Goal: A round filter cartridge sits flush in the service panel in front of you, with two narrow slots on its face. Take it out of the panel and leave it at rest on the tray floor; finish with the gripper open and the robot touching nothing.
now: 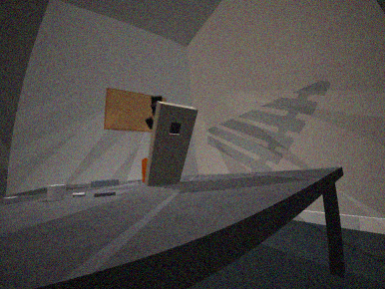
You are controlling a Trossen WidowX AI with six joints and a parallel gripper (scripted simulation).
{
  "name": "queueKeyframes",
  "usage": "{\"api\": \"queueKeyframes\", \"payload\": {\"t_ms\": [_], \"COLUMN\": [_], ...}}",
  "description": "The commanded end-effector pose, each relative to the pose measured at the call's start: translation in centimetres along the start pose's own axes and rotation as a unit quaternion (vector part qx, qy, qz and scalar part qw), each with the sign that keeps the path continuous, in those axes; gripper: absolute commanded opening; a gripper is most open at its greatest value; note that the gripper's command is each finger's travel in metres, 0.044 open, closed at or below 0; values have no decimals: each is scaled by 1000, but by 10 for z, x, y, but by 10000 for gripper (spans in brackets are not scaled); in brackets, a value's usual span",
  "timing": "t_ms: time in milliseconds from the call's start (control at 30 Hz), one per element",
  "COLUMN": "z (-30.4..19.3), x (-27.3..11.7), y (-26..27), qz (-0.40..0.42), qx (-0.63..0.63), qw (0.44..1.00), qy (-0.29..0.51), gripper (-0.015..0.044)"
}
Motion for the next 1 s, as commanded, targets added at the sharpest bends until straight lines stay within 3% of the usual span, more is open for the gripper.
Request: {"api": "queueKeyframes", "payload": {"t_ms": [0,967], "z": [-1,0], "x": [-1,39], "y": [-3,-4], "qz": [3,0], "qx": [15,13], "qw": [1000,1000], "qy": [2,2], "gripper": [95,95]}}
Point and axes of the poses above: the point midway between the two fingers, 35 mm back from their tips, its own x axis out along the fingers, its own y axis across the jaws, z = x × y, the point moved 5 cm from there along -x, back along the fingers, and after that the axes turned 1 degree about x, right-handed, at the moved point
